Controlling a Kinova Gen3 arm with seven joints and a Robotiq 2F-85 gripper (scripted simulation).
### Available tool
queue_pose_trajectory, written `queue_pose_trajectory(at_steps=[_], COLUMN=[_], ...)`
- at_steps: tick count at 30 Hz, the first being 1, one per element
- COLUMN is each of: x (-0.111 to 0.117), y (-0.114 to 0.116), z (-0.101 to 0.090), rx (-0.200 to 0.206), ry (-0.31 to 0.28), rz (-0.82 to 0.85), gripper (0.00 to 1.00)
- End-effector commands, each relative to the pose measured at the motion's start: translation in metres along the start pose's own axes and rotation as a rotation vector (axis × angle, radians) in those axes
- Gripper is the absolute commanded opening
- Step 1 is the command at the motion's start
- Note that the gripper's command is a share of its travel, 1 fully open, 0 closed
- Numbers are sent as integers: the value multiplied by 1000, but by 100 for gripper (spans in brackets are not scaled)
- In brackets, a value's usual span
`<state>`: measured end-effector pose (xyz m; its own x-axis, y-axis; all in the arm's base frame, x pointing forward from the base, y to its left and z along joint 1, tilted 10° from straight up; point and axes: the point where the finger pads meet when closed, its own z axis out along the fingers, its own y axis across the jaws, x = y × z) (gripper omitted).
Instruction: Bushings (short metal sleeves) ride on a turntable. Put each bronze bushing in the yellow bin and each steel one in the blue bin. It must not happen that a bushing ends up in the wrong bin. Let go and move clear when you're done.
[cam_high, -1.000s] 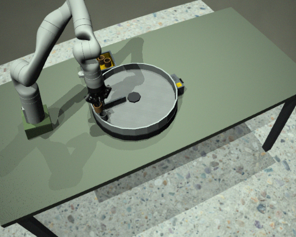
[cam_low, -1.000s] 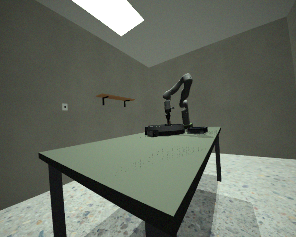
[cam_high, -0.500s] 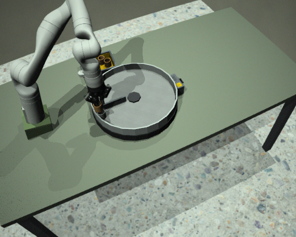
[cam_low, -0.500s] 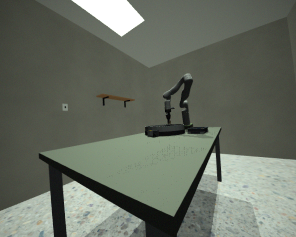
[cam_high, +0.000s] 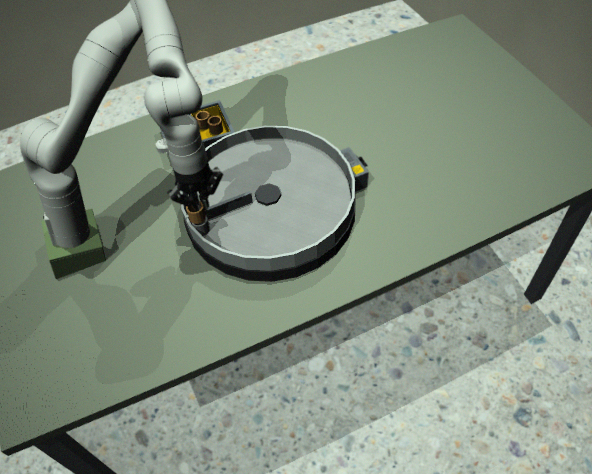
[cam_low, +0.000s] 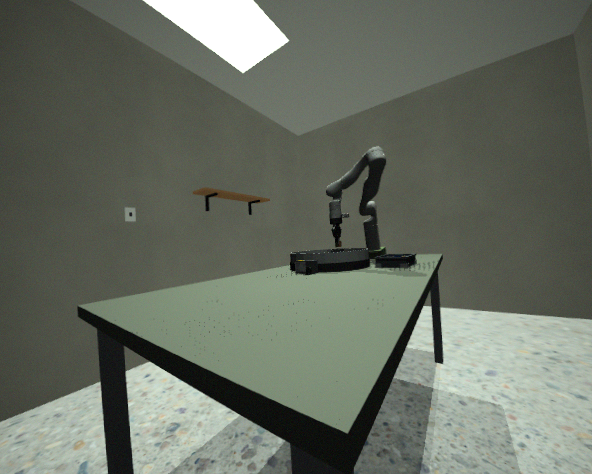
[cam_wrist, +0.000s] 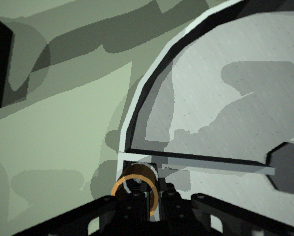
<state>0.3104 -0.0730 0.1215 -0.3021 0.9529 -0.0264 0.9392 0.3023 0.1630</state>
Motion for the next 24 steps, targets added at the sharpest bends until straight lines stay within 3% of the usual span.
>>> queue_pose_trajectory(at_steps=[1, 13, 24], x=[0, 0, 0], y=[0, 0, 0], z=[-4, -41, -41], rx=[-1, -1, -1], ry=[0, 0, 0], rz=[0, 0, 0], gripper=[0, 0, 0])
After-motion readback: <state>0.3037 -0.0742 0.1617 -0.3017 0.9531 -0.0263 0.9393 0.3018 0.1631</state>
